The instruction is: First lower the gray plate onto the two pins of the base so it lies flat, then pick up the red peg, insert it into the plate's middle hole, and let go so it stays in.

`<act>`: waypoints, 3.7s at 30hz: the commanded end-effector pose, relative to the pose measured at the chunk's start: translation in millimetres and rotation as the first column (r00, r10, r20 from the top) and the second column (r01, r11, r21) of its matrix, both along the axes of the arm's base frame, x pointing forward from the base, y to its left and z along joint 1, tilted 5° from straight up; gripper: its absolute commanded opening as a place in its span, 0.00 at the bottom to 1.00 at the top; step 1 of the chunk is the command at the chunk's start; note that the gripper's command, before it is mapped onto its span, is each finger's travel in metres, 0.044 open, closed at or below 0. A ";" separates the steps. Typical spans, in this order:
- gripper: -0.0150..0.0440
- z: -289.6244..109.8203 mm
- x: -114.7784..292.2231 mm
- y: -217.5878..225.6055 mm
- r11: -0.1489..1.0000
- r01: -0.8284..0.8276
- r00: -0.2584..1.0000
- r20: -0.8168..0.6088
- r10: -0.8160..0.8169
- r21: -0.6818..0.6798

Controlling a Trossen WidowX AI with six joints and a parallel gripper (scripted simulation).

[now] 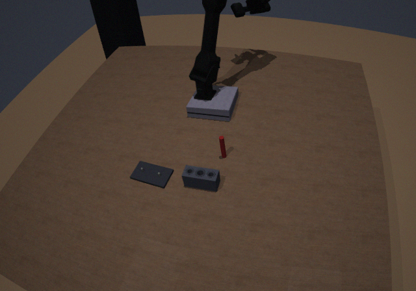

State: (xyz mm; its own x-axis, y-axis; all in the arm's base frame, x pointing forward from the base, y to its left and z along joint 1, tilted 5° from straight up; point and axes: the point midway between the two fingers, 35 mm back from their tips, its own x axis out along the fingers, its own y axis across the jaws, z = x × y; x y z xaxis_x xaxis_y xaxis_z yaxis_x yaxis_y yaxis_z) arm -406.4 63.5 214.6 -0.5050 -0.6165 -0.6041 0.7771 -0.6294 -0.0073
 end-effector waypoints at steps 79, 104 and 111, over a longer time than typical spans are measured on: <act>1.00 -95.2 762.9 58.9 0.438 -0.638 0.766 0.462 0.447 0.633; 1.00 -175.0 757.4 52.0 0.438 -0.638 0.766 0.462 0.447 0.633; 1.00 -182.4 757.6 52.0 0.438 -0.638 0.766 0.462 0.447 0.633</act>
State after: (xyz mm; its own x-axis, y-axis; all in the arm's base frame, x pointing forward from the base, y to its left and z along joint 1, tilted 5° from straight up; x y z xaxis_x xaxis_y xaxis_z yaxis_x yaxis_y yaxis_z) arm 352.3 116.1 38.8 -0.0384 -0.0204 -0.9991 0.9960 0.0804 -0.0400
